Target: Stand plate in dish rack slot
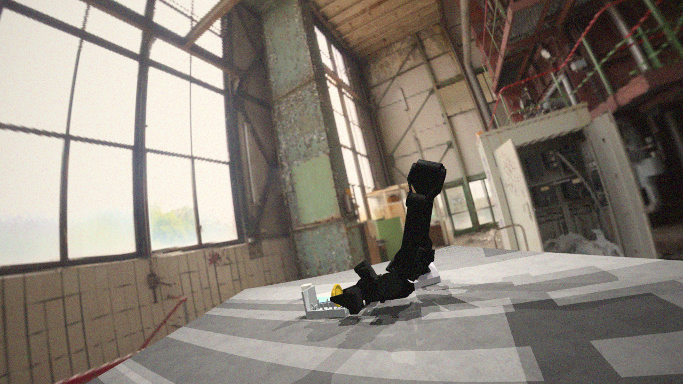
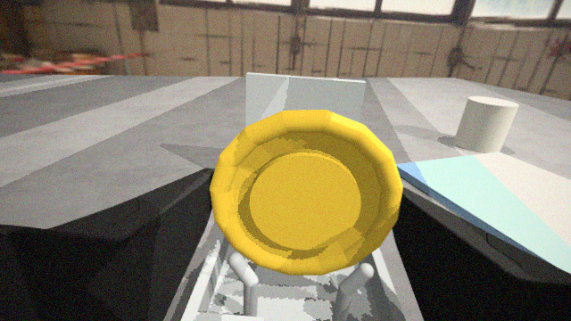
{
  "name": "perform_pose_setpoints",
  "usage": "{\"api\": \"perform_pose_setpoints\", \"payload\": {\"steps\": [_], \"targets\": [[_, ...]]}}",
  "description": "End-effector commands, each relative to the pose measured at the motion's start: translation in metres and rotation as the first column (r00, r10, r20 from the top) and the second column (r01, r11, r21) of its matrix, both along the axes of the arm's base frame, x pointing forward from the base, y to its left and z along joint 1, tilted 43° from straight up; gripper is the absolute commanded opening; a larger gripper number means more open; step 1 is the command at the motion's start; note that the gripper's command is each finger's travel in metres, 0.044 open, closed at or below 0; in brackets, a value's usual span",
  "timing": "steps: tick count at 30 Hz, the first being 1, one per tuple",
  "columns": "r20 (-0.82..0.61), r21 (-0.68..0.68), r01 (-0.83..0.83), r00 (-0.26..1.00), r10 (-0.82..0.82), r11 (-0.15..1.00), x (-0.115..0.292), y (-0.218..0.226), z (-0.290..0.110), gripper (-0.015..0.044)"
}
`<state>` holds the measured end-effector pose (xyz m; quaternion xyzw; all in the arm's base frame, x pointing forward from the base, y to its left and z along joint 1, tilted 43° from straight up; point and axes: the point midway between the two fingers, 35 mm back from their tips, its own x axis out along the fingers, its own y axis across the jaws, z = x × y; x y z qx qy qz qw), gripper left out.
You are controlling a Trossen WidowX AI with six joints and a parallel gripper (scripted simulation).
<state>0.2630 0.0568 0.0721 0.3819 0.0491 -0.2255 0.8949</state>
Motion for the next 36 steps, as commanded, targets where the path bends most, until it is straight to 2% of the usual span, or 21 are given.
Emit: {"api": "perform_pose_setpoints", "payload": {"steps": [1,14,21,36], "targets": [[0.0,0.0,0.0,1.0,0.0,1.0,0.0,0.0,0.0,0.0053],[0.0,0.0,0.0,1.0,0.0,1.0,0.0,0.0,0.0,0.0394],[-0.004,0.001,0.001,1.0,-0.001,1.0,0.002,-0.003,0.003,0.04],[-0.011,-0.029,0.0,1.0,-0.001,1.0,0.004,-0.08,0.087,0.04]]}}
